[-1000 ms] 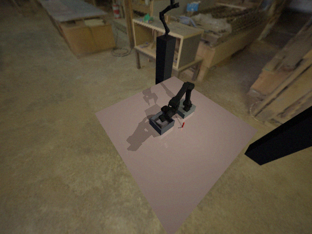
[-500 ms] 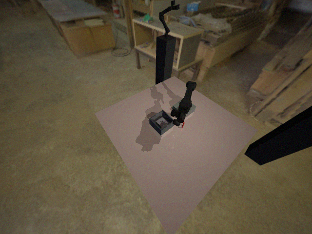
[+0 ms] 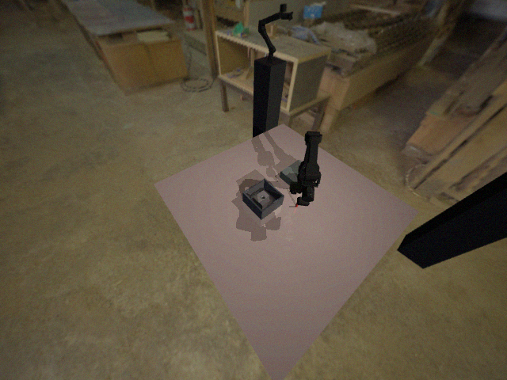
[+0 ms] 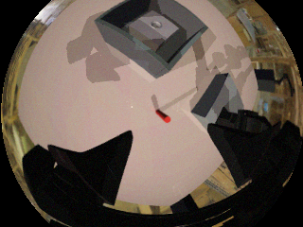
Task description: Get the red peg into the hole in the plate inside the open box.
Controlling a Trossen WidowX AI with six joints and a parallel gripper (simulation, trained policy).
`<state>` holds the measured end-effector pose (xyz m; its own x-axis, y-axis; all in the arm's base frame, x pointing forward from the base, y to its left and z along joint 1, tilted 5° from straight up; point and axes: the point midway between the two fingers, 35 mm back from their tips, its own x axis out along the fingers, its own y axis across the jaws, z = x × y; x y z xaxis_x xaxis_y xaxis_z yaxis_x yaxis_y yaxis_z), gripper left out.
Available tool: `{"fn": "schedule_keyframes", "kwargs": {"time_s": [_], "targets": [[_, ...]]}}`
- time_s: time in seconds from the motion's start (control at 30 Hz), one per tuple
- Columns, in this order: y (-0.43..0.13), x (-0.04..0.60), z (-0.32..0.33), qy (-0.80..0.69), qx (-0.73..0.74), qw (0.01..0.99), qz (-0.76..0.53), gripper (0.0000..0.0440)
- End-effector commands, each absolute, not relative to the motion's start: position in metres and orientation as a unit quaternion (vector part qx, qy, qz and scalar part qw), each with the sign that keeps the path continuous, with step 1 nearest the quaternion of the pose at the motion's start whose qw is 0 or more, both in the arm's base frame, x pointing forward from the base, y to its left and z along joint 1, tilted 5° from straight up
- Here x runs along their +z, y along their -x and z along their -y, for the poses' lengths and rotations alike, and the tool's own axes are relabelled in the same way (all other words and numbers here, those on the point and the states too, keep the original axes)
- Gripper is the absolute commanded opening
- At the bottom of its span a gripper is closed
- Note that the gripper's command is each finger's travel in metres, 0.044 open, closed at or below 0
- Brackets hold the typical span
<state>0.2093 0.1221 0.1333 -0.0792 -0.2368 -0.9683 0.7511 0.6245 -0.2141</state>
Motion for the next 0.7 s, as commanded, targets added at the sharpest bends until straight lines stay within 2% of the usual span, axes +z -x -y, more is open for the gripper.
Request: {"fn": "schedule_keyframes", "kwargs": {"time_s": [0.0,0.67], "targets": [[-0.200,0.122,-0.124,-0.184,-0.367,0.645,-0.644,0.0440],[-0.192,0.048,-0.117,-0.173,-0.351,0.638,-0.663,0.0440]]}}
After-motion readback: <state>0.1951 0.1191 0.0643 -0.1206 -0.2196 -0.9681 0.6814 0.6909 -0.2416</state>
